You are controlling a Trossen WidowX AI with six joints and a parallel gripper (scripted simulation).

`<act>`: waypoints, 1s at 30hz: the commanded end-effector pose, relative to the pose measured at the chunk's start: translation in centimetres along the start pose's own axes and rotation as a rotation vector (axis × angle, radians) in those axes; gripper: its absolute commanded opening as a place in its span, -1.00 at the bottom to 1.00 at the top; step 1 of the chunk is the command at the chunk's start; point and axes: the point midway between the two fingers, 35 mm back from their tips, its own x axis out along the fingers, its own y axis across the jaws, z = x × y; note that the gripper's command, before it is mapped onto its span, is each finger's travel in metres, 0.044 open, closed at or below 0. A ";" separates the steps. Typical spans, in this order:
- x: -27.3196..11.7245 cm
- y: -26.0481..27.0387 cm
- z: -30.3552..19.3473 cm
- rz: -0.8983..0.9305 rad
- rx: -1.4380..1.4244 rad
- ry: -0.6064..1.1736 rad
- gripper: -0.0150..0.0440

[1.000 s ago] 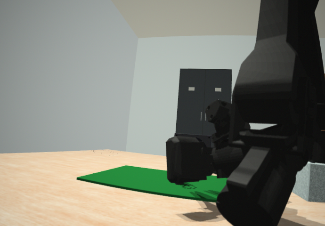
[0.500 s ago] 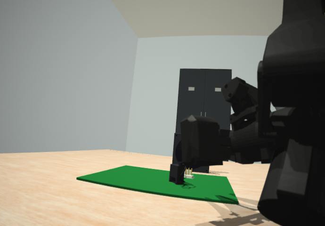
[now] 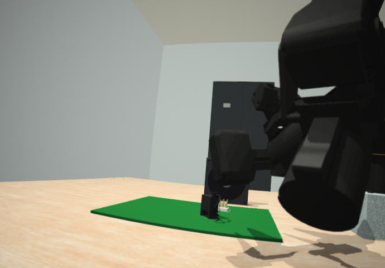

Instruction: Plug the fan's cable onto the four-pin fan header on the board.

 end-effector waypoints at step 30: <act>1.1 -0.7 2.1 -0.162 -0.129 0.794 1.00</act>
